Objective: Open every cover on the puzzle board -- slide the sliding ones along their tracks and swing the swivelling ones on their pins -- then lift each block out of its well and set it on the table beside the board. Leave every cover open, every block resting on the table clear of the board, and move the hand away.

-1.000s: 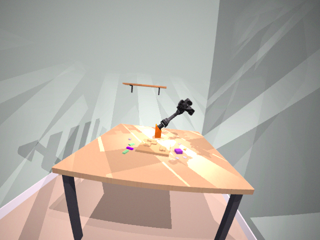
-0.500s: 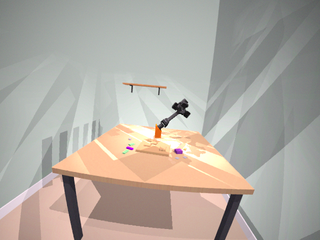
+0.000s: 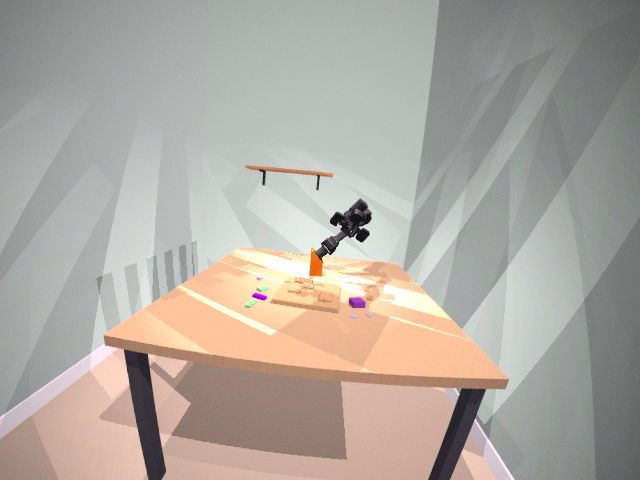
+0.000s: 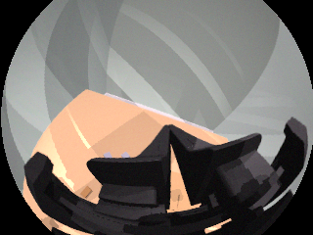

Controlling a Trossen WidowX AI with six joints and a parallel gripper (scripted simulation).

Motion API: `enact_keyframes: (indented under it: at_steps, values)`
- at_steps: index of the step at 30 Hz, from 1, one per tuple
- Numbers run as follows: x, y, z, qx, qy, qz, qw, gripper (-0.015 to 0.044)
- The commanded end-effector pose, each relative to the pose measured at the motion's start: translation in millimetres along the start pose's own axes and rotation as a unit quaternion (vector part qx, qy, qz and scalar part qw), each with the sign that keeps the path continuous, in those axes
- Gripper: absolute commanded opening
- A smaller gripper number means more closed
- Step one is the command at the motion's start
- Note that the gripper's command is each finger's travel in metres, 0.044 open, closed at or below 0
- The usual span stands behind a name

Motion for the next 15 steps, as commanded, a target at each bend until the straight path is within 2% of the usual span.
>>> enact_keyframes:
  at_steps: [1, 15]
  values:
    - [18, -9, 9, -0.001, 0.035, 0.007, 0.999, 0.0000]
    - [81, -33, 29, -0.010, 0.152, 0.037, 0.988, 0.0000]
Point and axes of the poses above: the point midway between the two fingers, 35 mm back from their tips, its own z axis out along the fingers, its own y axis across the jaws, x = y × z, the point moved 2 cm from there along -z, back along the fingers, and after that the axes turned 8 degrees about -z, right-handed, at the moved point
